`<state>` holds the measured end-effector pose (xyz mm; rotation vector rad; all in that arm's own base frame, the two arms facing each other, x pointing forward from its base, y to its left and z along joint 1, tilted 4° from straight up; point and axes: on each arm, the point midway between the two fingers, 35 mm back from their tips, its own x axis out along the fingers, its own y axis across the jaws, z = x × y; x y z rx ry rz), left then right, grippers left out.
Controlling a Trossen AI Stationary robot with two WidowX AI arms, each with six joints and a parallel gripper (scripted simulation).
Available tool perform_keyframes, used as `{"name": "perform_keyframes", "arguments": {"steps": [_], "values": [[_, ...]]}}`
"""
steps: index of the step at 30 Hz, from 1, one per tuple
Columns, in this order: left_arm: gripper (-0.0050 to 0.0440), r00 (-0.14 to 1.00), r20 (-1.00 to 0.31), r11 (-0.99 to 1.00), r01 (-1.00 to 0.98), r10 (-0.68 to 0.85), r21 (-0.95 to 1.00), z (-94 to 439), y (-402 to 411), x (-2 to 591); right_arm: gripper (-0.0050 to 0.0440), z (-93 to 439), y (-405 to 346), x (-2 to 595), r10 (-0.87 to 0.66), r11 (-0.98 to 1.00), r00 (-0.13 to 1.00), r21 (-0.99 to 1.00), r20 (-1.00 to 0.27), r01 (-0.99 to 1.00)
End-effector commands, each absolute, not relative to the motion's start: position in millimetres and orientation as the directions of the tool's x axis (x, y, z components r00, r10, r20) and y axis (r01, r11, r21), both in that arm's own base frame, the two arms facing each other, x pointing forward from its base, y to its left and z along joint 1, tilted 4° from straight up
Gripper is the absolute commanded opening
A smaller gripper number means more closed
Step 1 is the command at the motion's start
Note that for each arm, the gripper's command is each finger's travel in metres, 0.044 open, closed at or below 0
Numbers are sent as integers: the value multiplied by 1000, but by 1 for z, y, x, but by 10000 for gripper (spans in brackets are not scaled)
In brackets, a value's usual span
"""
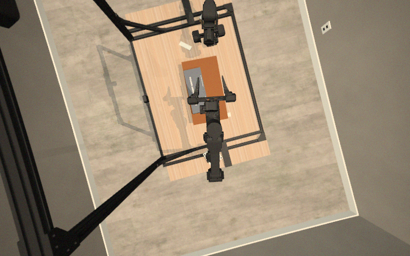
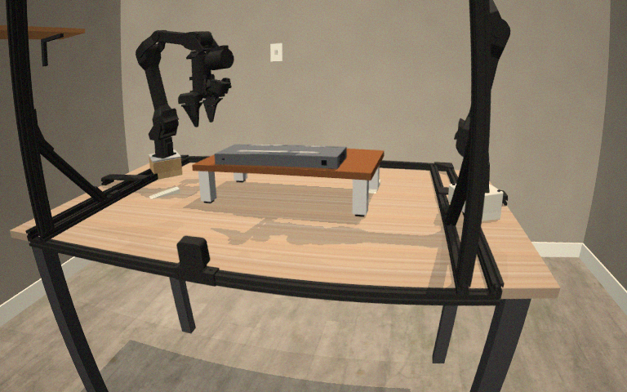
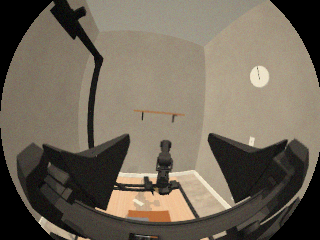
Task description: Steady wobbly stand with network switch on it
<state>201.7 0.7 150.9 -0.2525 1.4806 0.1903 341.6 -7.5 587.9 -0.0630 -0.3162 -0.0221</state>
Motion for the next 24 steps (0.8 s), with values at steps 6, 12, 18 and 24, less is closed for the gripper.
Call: {"name": "perform_keyframes", "arguments": {"steps": [6,12,18,24], "values": [[440,83,-996,959,-279,-28,-51,151,1,202,440,478,-6,371,-4,997,999,-82,-54,0],[440,83,-996,959,-279,-28,-51,151,1,202,440,461,-6,374,-5,997,993,-81,-118,-4],[440,83,-996,959,-279,-28,-51,151,1,202,440,375,-5,366,2,995,915,-87,-404,-41],[440,83,-996,959,-279,-28,-51,151,1,202,440,335,-4,354,7,994,845,-85,-535,-62]]}}
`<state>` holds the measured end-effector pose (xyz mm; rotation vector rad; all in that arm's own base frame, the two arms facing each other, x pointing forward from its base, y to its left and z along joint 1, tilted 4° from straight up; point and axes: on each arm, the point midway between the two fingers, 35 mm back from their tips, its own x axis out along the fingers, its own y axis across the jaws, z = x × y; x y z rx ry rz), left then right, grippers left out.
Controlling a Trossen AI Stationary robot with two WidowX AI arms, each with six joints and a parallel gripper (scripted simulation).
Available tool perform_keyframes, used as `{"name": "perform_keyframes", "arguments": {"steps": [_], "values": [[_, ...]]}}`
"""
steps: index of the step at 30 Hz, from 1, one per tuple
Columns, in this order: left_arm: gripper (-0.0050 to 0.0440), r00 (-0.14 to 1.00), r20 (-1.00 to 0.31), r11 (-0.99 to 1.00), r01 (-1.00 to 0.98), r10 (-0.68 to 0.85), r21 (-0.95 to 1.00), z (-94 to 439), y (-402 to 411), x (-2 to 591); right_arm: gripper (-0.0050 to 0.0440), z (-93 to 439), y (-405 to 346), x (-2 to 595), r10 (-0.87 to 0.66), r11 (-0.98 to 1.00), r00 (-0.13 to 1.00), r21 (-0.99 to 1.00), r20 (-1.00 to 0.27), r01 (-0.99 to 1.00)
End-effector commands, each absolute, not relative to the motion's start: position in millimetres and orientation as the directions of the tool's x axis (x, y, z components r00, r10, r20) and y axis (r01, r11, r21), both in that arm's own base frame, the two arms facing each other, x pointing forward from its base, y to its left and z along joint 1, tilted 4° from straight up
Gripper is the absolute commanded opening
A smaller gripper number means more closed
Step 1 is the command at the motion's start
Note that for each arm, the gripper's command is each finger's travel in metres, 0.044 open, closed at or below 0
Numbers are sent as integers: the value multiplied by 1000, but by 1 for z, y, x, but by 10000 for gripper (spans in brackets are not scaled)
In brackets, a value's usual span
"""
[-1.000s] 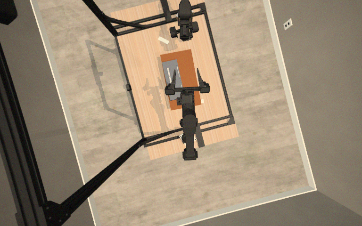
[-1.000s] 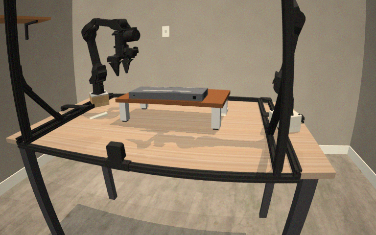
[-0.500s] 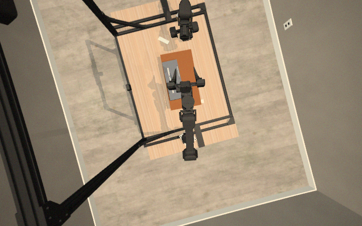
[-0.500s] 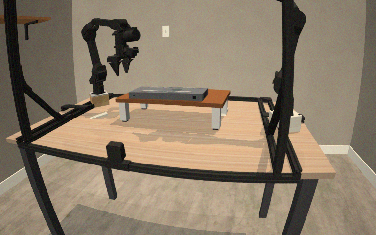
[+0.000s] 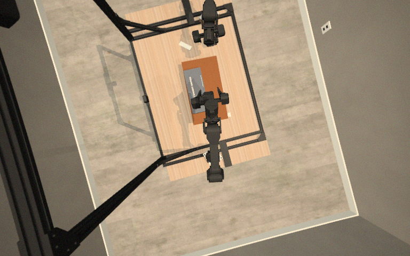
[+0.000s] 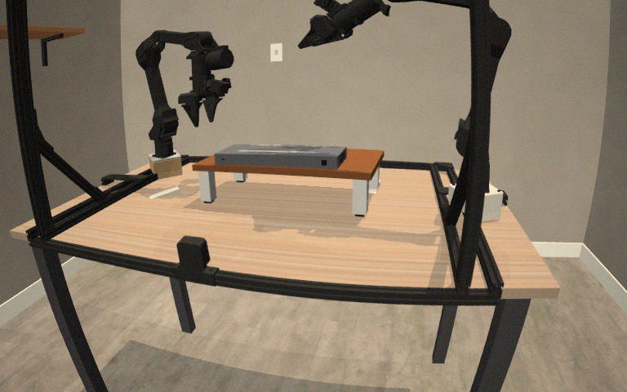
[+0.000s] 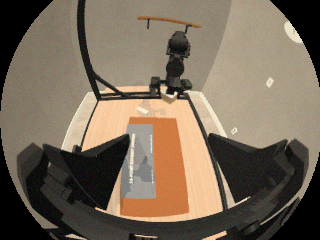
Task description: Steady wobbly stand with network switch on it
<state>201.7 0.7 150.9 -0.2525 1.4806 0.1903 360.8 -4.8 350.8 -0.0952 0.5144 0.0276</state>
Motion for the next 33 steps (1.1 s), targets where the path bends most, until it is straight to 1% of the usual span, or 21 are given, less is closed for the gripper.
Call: {"name": "perform_keyframes", "arguments": {"steps": [1,3,4,5,10,14,21,26,31,33], "values": [[440,83,-996,959,-279,-28,-51,151,1,202,440,335,-4,354,7,994,845,-85,-535,-62],[440,83,-996,959,-279,-28,-51,151,1,202,440,335,-4,354,7,994,845,-85,-535,-62],[440,83,-996,959,-279,-28,-51,151,1,202,440,332,-4,355,5,995,836,-83,-548,-60],[440,83,-996,959,-279,-28,-51,151,1,202,440,319,-4,350,6,994,809,-81,-588,-67],[440,83,-996,959,-279,-28,-51,151,1,202,440,260,-2,318,14,993,643,-67,-765,-102],[440,83,-996,959,-279,-28,-51,151,1,202,440,218,0,285,20,991,483,-48,-875,-128],[440,83,-996,959,-279,-28,-51,151,1,202,440,218,-1,286,18,991,474,-47,-881,-125],[440,83,-996,959,-279,-28,-51,151,1,202,440,180,1,241,26,988,271,-17,-962,-153],[440,83,-996,959,-279,-28,-51,151,1,202,440,151,3,192,32,985,56,22,-998,-174],[440,83,-996,959,-279,-28,-51,151,1,202,440,151,3,192,32,985,56,22,-998,-174]]}}
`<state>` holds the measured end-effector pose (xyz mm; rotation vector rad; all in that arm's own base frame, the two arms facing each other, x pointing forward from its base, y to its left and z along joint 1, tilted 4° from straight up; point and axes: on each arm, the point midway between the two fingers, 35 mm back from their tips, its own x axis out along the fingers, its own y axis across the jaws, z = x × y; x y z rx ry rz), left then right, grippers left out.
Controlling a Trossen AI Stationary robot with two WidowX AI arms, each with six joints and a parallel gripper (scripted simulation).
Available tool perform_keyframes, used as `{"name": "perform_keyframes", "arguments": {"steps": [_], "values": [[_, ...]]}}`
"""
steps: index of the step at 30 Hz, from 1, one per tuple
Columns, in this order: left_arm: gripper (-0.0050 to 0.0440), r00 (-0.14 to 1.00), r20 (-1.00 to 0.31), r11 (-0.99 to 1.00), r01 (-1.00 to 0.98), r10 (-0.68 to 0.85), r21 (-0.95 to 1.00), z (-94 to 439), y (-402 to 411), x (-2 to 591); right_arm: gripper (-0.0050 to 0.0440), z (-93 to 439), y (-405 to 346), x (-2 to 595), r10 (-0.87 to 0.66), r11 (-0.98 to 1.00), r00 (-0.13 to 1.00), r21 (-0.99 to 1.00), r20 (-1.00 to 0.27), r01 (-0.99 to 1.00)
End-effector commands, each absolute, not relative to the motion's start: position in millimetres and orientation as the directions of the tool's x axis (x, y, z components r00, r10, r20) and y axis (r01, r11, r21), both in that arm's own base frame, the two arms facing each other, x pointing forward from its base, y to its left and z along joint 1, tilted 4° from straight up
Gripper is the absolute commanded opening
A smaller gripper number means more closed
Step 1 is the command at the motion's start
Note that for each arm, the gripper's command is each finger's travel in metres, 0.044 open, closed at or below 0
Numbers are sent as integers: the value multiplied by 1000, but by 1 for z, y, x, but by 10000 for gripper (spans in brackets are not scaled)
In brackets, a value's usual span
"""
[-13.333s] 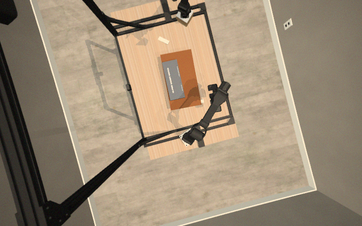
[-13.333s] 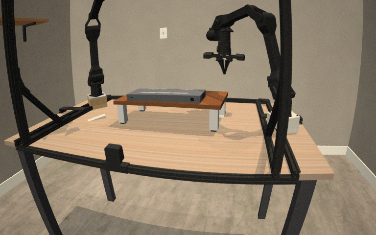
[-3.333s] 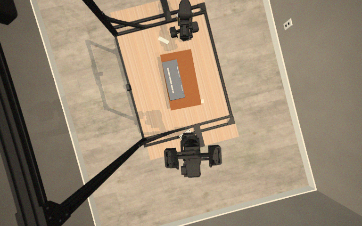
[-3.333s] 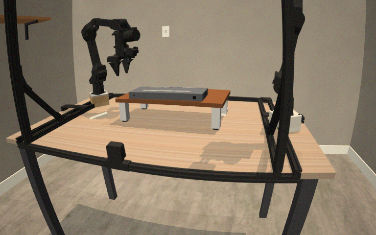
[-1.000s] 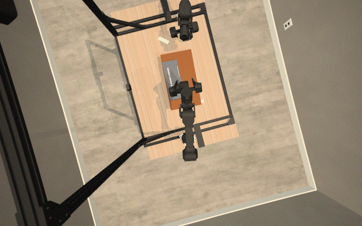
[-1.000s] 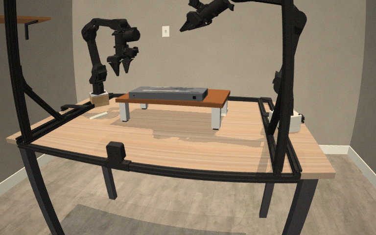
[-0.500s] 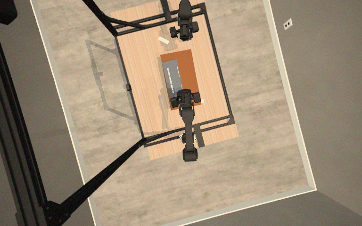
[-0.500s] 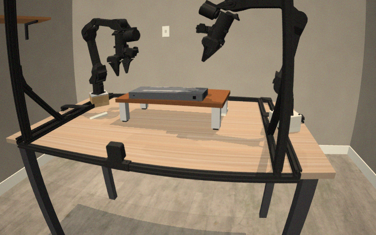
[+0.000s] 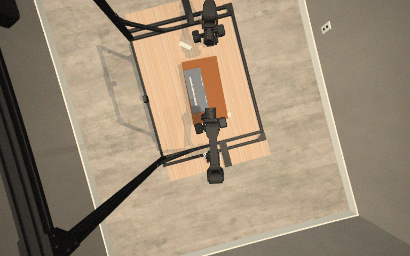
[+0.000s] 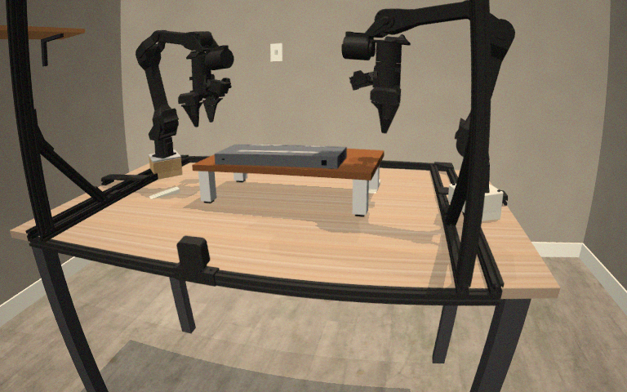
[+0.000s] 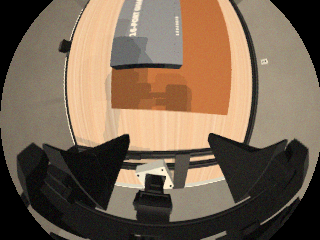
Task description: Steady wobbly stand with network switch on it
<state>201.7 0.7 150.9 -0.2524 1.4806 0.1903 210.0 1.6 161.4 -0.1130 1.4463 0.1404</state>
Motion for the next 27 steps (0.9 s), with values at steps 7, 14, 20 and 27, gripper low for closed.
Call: {"name": "perform_keyframes", "arguments": {"steps": [7,14,20,27], "values": [[440,83,-996,959,-279,-28,-51,151,1,202,440,156,2,202,28,986,85,14,-996,-167],[440,83,-996,959,-279,-28,-51,151,1,202,440,156,2,202,28,986,85,14,-996,-167],[440,83,-996,959,-279,-28,-51,151,1,202,440,156,2,202,28,986,85,14,-996,-167],[440,83,-996,959,-279,-28,-51,151,1,202,440,156,2,201,28,986,84,14,-996,-168]]}}
